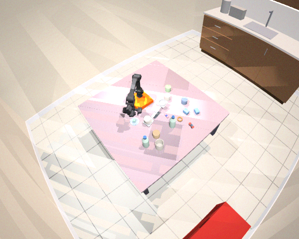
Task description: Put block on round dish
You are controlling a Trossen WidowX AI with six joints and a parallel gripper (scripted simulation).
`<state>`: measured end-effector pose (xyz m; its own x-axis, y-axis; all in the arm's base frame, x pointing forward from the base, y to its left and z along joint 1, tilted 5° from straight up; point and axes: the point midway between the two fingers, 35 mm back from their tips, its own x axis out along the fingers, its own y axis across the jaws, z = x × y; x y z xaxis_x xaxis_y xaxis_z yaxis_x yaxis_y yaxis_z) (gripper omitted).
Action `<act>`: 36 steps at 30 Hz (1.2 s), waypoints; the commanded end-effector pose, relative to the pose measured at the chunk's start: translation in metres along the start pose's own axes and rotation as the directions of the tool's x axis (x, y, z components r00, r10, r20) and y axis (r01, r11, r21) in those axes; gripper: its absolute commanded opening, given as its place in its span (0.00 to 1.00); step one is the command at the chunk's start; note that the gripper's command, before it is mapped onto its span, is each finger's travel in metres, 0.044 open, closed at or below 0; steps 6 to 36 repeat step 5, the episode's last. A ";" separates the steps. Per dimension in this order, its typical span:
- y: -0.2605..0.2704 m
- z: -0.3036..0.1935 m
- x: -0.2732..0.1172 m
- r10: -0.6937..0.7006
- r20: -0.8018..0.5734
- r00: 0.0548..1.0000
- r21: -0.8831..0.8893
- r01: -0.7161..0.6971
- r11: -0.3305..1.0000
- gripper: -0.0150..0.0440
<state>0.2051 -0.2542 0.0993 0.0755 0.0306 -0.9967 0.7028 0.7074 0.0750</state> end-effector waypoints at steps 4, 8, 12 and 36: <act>0.000 0.000 -0.008 0.000 0.001 1.000 -0.003 0.000 1.000 1.00; 0.000 0.000 -0.008 0.000 0.001 1.000 -0.003 0.000 1.000 1.00; 0.000 0.000 -0.008 0.000 0.001 1.000 -0.003 0.000 1.000 1.00; 0.000 0.000 -0.008 0.000 0.001 1.000 -0.003 0.000 1.000 1.00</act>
